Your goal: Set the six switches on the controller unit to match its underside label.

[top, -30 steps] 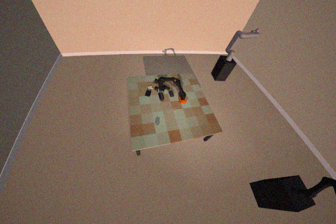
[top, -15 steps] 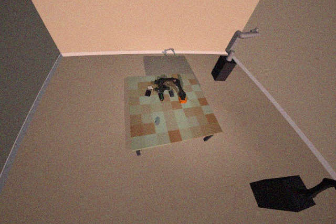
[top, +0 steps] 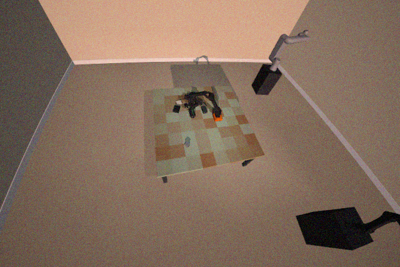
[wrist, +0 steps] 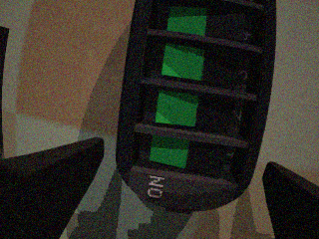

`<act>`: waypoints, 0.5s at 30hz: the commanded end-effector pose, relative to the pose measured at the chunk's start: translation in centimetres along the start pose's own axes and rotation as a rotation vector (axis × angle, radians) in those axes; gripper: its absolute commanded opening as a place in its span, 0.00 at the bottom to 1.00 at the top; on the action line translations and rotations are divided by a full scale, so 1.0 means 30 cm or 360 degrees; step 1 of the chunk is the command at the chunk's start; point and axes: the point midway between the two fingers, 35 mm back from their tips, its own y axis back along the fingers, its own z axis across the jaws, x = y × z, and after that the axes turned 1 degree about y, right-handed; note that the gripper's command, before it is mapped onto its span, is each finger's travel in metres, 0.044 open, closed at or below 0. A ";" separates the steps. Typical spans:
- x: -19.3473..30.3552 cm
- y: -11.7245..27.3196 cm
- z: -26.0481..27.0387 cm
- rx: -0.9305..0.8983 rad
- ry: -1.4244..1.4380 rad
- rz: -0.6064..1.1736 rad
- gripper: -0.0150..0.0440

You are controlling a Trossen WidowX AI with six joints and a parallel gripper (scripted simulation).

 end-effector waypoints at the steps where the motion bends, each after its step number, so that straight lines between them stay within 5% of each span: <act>1: -0.002 -0.010 0.002 -0.0002 -0.0008 -0.0011 0.82; 15: -0.002 -0.010 0.002 -0.0002 -0.0008 -0.0011 0.81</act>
